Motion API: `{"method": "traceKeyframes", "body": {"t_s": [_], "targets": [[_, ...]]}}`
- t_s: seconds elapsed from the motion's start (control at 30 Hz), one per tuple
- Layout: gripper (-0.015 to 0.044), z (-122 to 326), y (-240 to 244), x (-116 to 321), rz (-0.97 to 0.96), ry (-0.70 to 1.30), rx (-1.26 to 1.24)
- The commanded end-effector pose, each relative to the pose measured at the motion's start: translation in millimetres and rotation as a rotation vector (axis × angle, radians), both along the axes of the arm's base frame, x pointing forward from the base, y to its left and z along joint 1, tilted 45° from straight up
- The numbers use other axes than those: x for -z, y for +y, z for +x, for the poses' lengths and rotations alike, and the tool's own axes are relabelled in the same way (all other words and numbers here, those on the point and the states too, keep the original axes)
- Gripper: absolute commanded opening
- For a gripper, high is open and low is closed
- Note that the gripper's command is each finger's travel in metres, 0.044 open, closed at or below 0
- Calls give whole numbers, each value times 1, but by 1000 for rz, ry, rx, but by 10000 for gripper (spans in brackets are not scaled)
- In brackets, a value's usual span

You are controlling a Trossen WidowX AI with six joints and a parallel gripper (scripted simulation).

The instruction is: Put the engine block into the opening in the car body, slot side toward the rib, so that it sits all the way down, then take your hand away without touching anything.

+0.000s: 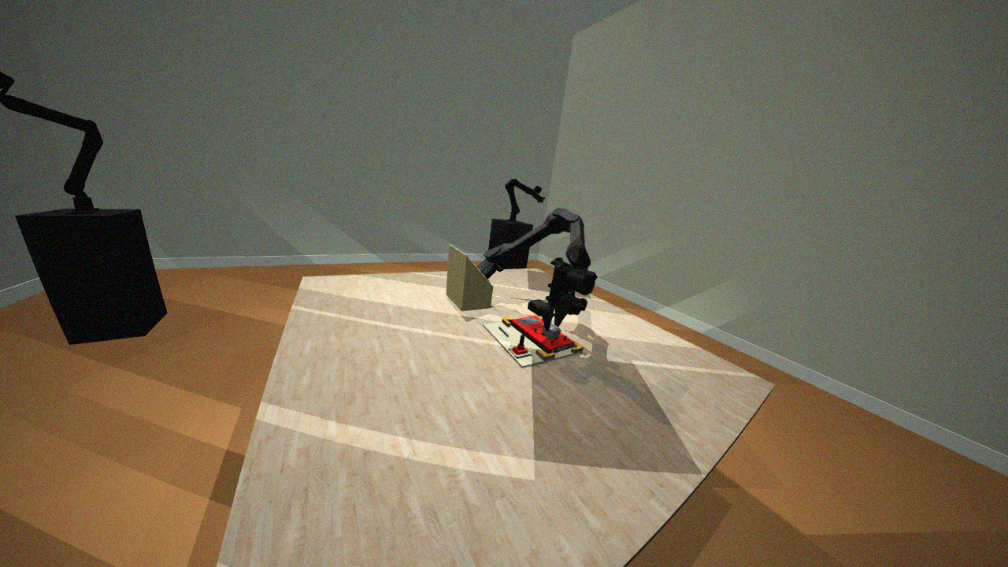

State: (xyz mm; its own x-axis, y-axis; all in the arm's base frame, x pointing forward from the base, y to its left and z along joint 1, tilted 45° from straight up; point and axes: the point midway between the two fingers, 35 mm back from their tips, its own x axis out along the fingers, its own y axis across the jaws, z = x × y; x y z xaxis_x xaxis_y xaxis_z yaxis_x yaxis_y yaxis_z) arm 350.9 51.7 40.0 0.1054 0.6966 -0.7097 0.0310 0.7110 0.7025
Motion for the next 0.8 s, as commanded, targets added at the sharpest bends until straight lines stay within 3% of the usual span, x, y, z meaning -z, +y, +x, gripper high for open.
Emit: {"method": "traceKeyframes", "body": {"t_s": [0.0,0.77], "targets": [[158,0,1,1,4,3,2],[158,1,4,4,5,3,2]]}}
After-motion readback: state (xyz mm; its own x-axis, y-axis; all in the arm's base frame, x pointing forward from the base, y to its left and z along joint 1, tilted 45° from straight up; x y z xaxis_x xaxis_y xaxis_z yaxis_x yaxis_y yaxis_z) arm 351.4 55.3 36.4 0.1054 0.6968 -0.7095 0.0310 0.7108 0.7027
